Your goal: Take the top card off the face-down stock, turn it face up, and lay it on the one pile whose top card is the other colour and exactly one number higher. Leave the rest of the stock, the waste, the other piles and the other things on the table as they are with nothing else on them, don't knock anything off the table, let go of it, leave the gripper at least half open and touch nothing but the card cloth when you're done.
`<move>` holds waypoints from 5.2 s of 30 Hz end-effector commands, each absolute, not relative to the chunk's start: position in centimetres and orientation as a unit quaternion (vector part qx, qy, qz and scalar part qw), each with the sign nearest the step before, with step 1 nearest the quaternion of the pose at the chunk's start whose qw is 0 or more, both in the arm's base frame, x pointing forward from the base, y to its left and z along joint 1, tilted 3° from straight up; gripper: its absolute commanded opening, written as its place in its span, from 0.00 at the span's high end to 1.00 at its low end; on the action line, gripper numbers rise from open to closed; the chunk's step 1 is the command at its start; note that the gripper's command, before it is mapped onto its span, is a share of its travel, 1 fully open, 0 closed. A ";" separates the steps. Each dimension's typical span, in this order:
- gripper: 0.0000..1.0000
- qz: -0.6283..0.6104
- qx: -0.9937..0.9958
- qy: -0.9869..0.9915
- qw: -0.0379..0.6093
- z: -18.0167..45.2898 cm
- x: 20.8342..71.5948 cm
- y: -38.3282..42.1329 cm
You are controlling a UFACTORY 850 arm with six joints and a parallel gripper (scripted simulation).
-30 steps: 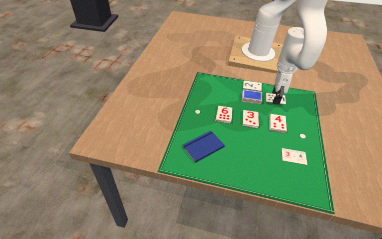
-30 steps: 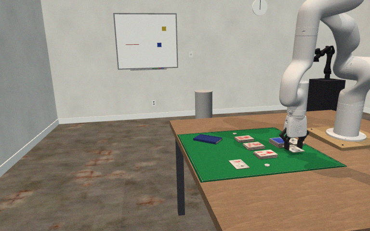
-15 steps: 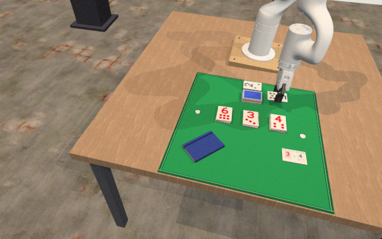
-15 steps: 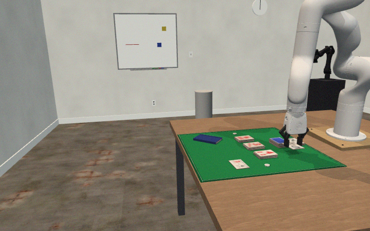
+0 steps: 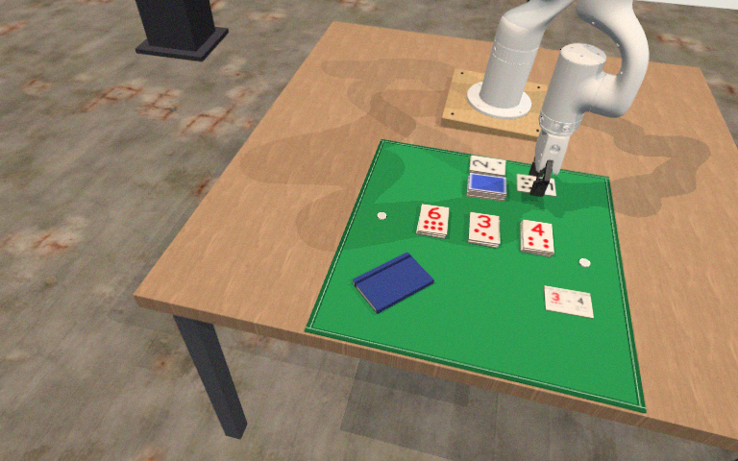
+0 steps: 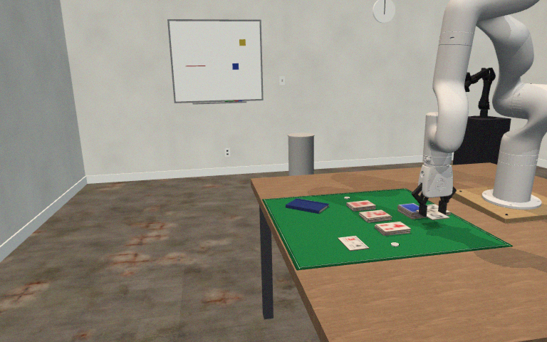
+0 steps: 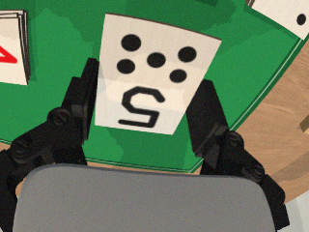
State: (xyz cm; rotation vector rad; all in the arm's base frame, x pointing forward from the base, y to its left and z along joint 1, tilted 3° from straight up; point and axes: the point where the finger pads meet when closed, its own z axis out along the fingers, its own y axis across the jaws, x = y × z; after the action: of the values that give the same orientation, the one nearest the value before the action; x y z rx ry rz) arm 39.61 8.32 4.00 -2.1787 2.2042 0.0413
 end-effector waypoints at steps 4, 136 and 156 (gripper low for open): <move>0.36 0.013 -0.702 0.711 0.021 4.2 39.8 8.3; 0.36 0.024 -0.008 1.000 0.006 2.4 53.8 -14.3; 0.36 0.024 -0.008 1.000 0.006 1.5 53.8 -14.3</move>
State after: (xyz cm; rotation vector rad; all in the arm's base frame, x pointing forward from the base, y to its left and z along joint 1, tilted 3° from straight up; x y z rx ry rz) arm 53.72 -14.24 1.38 -0.0252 3.1301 0.0748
